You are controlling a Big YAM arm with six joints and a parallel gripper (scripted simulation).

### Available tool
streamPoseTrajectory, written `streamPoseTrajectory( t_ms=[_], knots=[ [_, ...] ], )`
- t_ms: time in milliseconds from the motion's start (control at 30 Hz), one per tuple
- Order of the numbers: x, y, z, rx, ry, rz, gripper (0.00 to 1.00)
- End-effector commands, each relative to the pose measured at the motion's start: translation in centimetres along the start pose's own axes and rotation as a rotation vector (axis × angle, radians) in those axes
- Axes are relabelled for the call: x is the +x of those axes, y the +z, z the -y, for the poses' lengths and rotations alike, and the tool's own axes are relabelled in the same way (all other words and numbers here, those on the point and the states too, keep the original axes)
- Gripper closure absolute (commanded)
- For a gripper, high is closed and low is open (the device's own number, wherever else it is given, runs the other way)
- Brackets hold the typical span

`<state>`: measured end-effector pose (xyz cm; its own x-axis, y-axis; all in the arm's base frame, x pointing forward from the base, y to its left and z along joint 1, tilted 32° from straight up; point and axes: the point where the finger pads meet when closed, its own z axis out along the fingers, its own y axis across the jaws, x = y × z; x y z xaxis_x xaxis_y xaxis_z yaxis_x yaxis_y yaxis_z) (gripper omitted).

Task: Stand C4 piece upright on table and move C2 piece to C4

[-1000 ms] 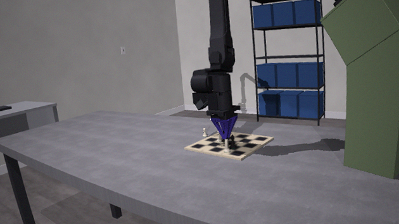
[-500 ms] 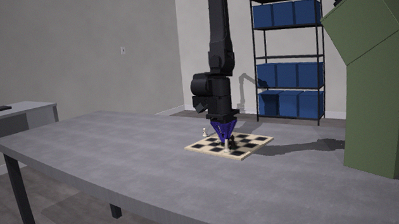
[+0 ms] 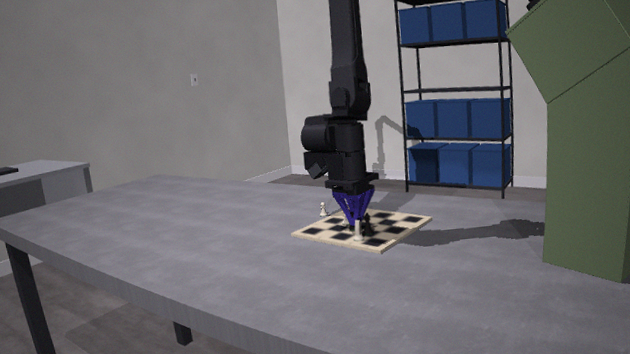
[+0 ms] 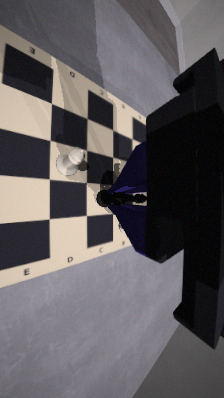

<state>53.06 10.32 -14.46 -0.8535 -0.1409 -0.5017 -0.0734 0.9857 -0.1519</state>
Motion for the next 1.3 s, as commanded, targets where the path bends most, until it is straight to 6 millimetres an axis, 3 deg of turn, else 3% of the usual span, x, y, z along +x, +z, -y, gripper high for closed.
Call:
streamPoseTrajectory(
  t_ms=[0,1267],
  knots=[
    [-1.51,-0.61,0.7,0.0,0.008,0.033,1.0],
    [-1.62,-0.68,0.25,-0.002,-0.006,0.023,1.0]
  ],
)
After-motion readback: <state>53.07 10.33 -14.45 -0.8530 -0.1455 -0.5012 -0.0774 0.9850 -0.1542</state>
